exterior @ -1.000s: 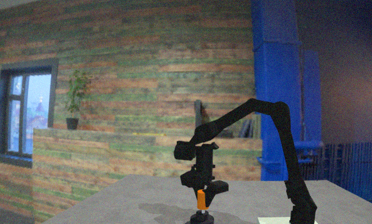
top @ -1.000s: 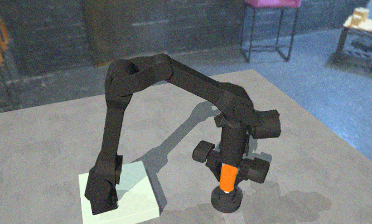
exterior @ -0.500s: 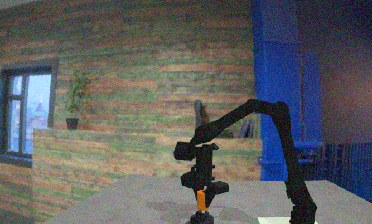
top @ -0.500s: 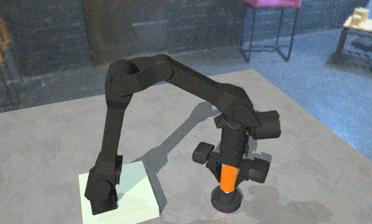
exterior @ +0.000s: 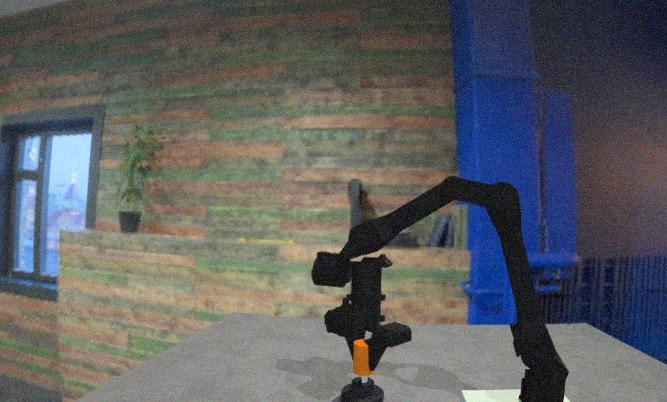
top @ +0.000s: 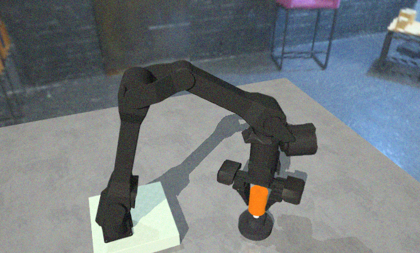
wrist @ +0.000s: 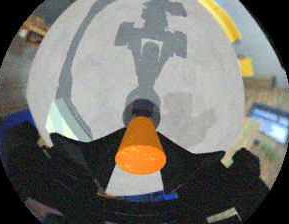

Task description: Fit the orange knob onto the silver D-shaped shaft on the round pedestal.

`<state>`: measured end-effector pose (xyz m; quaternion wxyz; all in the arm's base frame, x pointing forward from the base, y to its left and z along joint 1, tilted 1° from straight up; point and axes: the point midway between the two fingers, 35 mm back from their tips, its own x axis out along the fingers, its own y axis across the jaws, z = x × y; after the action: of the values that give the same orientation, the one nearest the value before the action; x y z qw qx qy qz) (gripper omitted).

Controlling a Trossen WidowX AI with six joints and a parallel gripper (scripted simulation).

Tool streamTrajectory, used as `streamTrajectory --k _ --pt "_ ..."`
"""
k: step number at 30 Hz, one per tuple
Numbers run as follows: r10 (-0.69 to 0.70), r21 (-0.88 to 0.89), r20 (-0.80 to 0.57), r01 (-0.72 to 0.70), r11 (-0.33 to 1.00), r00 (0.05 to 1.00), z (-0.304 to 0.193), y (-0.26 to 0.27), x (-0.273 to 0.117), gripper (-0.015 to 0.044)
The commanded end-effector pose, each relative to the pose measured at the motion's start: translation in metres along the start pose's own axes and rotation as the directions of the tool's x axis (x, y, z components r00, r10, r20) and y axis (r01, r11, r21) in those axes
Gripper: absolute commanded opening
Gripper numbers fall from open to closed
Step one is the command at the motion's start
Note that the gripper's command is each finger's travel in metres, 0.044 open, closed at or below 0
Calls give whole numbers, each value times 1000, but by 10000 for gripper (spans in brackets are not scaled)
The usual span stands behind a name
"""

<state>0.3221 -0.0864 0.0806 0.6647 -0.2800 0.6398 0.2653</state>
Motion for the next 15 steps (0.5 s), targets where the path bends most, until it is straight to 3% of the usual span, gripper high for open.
streamTrajectory --k 1,15 --pt "-2 -10 4 2 1000 1000 1 -1 0 0" --pt "-2 -10 4 2 1000 1000 0 0 4 0"
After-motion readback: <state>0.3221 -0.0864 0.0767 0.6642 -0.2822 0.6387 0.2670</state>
